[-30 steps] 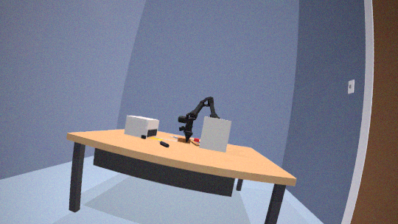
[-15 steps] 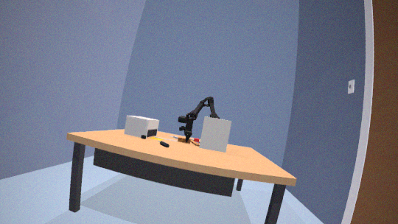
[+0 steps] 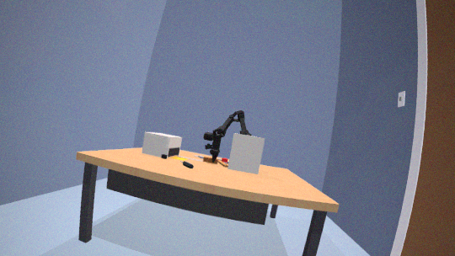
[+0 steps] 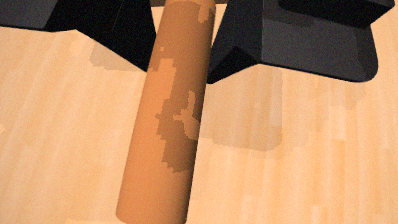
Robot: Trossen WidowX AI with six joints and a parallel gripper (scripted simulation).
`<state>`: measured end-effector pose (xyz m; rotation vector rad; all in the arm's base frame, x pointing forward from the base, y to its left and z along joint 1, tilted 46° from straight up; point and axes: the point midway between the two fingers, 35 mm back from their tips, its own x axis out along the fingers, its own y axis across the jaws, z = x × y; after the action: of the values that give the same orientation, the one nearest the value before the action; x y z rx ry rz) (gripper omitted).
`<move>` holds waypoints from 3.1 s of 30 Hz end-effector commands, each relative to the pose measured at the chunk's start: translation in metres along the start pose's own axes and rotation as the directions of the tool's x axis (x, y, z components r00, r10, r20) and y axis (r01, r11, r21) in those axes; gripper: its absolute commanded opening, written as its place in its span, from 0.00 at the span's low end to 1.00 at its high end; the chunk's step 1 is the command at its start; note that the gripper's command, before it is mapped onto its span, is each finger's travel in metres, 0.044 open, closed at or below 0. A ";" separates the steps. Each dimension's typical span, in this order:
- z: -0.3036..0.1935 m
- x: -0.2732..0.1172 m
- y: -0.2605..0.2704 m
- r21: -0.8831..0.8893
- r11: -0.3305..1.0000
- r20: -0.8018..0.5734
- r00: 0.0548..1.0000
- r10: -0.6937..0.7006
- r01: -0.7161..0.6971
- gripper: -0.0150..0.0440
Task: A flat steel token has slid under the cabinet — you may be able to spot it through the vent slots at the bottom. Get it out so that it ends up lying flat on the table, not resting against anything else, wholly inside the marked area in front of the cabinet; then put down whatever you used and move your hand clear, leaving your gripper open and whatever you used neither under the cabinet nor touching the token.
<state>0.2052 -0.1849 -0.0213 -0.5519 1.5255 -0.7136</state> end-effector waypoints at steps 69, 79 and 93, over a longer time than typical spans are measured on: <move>-0.001 -0.002 -0.002 0.544 0.839 -0.002 1.000 -0.002 0.003 0.25; 0.001 -0.002 0.002 0.583 0.813 -0.002 1.000 -0.001 0.002 0.25; 0.008 -0.002 0.013 0.595 0.804 -0.002 1.000 0.000 0.001 0.25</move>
<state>0.2103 -0.1780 -0.0275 -0.0671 1.2064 -1.1411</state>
